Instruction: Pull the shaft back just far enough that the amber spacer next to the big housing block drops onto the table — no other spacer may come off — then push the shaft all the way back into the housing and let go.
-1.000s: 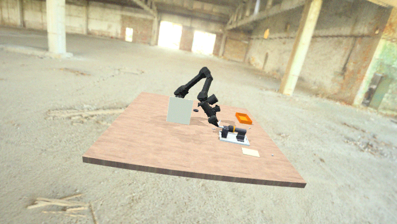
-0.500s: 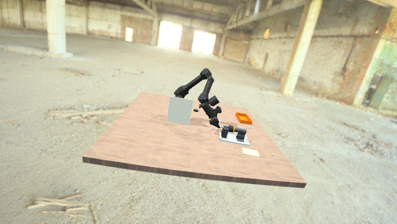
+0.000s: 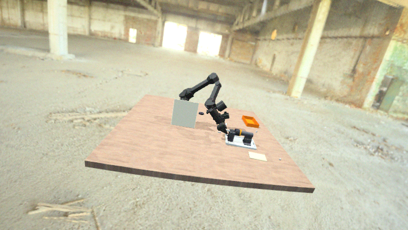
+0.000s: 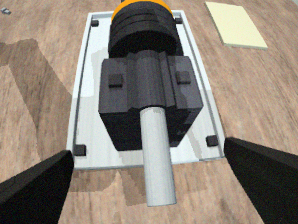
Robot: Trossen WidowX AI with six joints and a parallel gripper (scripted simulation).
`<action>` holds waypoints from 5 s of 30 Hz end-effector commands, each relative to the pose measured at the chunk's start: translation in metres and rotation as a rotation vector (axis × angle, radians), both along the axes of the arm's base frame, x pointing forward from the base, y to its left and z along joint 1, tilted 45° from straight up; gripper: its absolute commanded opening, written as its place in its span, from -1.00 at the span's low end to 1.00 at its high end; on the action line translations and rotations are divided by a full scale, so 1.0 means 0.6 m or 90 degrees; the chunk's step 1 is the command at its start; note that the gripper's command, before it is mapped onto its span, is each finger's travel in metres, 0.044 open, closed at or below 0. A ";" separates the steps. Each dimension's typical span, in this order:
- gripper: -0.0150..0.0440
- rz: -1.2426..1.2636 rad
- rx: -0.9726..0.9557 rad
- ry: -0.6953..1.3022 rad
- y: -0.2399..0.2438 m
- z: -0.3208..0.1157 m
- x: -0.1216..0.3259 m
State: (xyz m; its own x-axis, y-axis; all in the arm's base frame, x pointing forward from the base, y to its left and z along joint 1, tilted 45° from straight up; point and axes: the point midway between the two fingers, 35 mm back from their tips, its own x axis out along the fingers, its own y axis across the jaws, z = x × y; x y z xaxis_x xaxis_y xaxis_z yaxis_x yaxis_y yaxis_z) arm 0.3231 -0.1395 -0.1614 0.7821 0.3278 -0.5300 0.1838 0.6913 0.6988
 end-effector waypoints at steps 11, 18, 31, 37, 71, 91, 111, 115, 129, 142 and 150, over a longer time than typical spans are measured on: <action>1.00 -0.003 0.003 0.004 0.002 -0.006 0.002; 1.00 -0.003 0.003 0.004 0.002 -0.006 0.002; 1.00 -0.003 0.003 0.004 0.002 -0.006 0.002; 1.00 -0.003 0.003 0.004 0.004 -0.008 0.005; 1.00 -0.003 0.003 0.004 0.010 -0.024 0.025; -0.43 -0.002 0.002 0.000 0.011 -0.021 0.026; -0.49 -0.003 0.003 0.004 0.016 -0.020 0.004; -0.49 -0.003 0.003 0.004 0.016 -0.020 0.001; -0.49 -0.003 0.003 0.004 0.016 -0.020 0.001; -0.49 -0.003 0.003 0.004 0.017 -0.020 -0.001; -0.49 -0.003 0.003 0.004 0.017 -0.020 -0.002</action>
State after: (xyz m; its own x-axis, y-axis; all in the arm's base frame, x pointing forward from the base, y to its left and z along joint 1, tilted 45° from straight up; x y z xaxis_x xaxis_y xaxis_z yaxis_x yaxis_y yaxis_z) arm 0.3225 -0.1298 -0.1739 0.7799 0.3238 -0.5357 0.1967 0.6857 0.7008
